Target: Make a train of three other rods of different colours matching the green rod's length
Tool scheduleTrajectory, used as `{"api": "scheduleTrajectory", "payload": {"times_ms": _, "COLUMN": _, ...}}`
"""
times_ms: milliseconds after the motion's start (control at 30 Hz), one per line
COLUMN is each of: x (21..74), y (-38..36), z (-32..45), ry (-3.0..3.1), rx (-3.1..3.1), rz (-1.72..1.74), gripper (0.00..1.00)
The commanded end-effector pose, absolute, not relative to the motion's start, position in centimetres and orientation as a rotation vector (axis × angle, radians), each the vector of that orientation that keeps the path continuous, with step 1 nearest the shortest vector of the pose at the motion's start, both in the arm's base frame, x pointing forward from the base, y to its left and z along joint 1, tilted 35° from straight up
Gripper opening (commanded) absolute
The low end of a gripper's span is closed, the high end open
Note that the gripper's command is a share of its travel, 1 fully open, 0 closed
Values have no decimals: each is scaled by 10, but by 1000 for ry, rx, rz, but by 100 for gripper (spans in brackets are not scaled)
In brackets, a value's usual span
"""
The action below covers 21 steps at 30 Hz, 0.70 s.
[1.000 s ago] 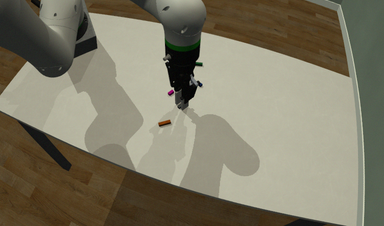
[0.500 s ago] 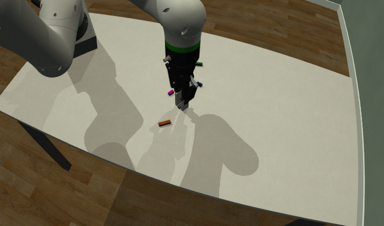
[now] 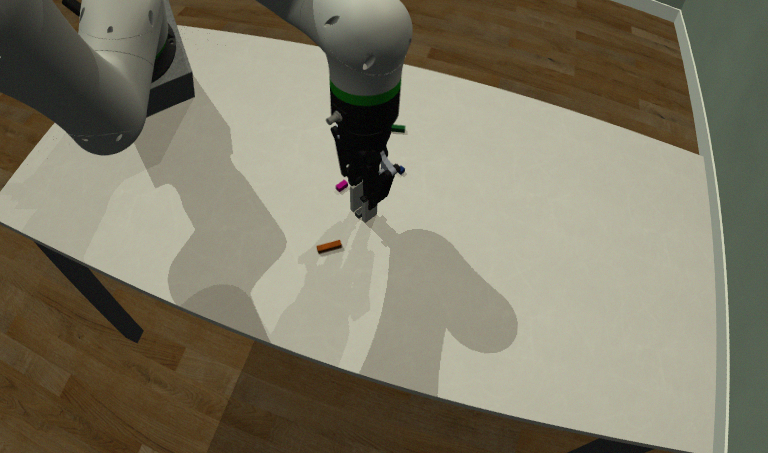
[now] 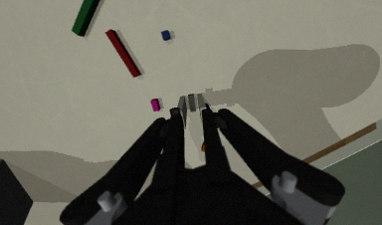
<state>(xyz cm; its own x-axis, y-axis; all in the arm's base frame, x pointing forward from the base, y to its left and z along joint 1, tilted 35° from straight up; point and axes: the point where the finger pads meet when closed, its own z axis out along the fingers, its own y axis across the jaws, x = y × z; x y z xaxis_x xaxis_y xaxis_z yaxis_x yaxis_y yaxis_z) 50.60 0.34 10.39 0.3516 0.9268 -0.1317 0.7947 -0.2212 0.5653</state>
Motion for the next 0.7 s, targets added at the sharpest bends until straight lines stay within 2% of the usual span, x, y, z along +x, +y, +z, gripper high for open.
{"api": "scheduleTrajectory", "payload": {"times_ms": 0, "x": 506, "y": 4, "z": 104, "ry": 1493, "rx": 2070, "rz": 315, "gripper": 15}}
{"api": "scheduleTrajectory", "payload": {"times_ms": 467, "x": 506, "y": 4, "z": 104, "ry": 1493, "rx": 2070, "rz": 315, "gripper": 15}}
{"api": "scheduleTrajectory", "payload": {"times_ms": 500, "x": 506, "y": 4, "z": 104, "ry": 1493, "rx": 2070, "rz": 315, "gripper": 3}}
{"api": "scheduleTrajectory", "payload": {"times_ms": 667, "x": 506, "y": 4, "z": 104, "ry": 1493, "rx": 2070, "rz": 315, "gripper": 3}}
